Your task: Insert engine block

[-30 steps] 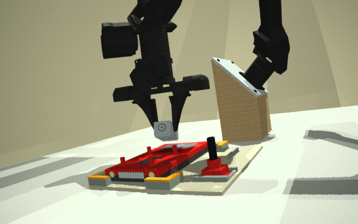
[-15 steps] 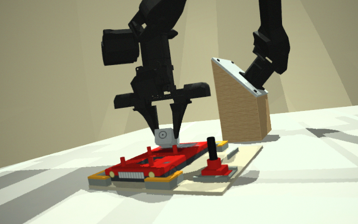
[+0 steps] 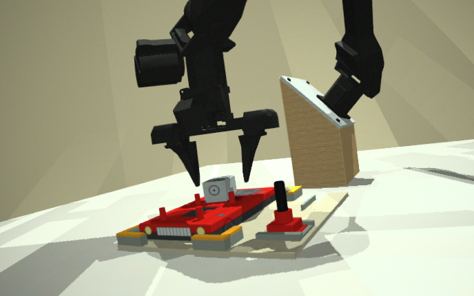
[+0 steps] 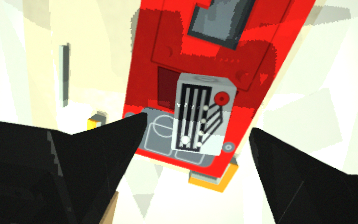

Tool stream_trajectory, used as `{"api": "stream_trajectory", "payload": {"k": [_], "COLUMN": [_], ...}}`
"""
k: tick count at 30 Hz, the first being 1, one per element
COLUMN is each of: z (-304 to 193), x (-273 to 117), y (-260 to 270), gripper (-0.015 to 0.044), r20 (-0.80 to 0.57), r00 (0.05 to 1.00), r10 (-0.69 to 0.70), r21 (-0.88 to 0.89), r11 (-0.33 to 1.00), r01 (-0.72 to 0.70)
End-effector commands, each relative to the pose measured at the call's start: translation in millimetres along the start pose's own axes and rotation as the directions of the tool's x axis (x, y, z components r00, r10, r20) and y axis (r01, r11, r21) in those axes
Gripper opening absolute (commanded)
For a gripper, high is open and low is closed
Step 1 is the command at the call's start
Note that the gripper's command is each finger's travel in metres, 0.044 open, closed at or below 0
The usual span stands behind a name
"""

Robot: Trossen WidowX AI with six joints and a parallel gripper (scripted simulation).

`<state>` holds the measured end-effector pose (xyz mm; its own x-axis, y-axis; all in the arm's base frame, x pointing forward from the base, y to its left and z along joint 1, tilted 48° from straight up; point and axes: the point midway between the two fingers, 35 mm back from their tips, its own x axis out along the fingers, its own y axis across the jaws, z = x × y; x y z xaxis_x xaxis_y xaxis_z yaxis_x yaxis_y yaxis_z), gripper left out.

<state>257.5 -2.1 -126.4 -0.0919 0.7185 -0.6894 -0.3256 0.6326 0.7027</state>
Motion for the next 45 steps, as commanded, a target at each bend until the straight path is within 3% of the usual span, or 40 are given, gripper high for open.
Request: {"api": "stream_trajectory", "payload": {"k": [1,7,17,45], "z": [0.2,0.3,0.7,6.4], "x": [-0.4,-3.2,-44.7,-42.1], "y": [-0.1,-0.3,-1.5,-1.3], "gripper": [0.044,0.044,0.044,0.044], "r20": [-0.001,-0.003,-0.008,-0.008], "r00": [1.0,1.0,1.0,1.0], "r10": [-0.001,0.005,0.008,0.008], "r21": [-0.002,0.005,0.01,0.0], "r11": [1.0,1.0,1.0,1.0], "r01": [0.001,-0.004,-0.008,-0.008]}}
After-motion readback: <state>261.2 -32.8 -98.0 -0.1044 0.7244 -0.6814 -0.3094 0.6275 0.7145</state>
